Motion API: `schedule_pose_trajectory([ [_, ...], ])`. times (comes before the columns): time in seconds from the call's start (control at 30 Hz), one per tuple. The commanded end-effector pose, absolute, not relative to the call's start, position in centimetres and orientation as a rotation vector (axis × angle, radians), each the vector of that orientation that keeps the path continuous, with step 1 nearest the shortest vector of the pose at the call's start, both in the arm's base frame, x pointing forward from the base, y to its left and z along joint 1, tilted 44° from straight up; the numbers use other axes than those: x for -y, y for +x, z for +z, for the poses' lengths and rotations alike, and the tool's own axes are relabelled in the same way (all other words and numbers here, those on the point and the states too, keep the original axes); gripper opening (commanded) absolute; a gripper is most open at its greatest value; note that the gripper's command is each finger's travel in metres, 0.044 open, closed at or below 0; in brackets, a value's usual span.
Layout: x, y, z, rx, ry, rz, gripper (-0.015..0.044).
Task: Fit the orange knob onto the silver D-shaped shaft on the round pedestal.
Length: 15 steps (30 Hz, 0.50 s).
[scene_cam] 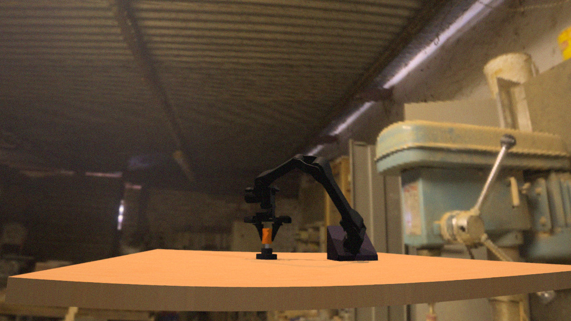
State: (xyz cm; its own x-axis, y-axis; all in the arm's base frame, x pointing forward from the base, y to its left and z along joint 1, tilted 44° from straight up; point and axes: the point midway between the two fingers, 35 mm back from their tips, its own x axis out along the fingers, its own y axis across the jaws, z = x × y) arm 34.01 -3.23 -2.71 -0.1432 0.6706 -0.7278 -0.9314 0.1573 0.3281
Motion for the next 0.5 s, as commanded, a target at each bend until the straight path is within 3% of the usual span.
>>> schedule_pose_trajectory([
  [0.0,3.41,34.15,-2.47,-0.953,-0.359,1.438,0.0000],
  [0.47,3.36,34.22,-2.71,-0.804,-0.513,1.543,0.0000],
])
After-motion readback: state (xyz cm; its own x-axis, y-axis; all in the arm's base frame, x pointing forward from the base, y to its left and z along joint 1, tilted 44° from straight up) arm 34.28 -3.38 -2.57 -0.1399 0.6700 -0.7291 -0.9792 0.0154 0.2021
